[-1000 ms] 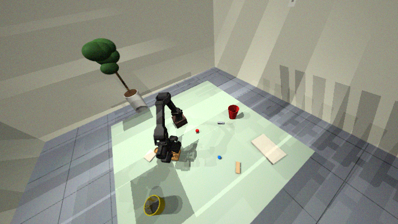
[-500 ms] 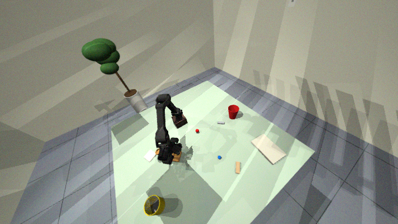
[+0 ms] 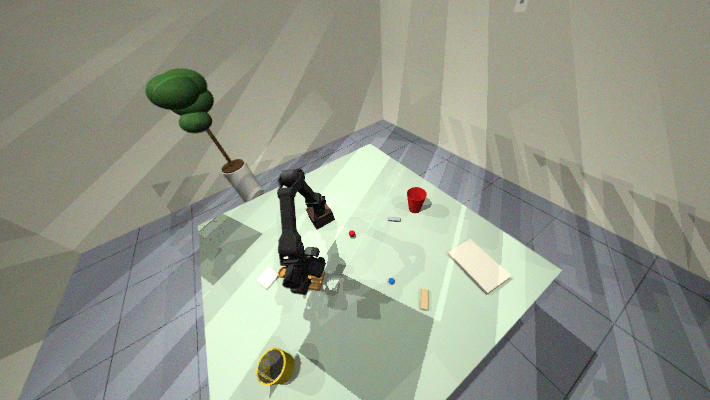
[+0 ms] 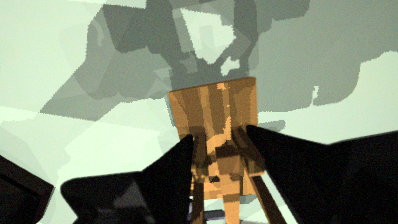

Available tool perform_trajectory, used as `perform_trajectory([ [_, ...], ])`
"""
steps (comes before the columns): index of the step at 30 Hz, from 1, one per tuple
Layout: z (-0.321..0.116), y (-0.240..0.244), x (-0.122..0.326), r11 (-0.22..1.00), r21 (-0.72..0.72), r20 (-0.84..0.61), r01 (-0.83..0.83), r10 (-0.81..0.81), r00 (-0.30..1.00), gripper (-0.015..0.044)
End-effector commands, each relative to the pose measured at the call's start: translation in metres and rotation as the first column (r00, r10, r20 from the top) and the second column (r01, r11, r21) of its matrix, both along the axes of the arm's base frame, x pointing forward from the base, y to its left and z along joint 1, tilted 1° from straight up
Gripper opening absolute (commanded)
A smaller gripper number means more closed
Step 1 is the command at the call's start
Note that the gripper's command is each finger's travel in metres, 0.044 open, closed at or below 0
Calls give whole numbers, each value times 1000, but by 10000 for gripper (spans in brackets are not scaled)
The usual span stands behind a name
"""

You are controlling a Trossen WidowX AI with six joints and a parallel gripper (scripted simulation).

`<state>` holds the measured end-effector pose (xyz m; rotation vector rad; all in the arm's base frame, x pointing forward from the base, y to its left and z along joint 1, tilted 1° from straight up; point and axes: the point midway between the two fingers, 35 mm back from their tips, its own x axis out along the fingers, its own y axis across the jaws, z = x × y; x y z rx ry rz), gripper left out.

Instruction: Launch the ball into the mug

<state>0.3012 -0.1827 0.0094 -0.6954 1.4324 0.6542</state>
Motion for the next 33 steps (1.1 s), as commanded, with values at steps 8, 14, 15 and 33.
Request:
perform_trajectory([
  [8, 1, 0, 0, 1000, -1, 1, 0, 0, 1000, 262],
  [14, 11, -1, 1, 1000, -1, 1, 0, 0, 1000, 420],
  [15, 24, -1, 2, 1000, -1, 1, 0, 0, 1000, 440],
  [33, 71, 0, -3, 1000, 0, -1, 8, -8, 1000, 440],
])
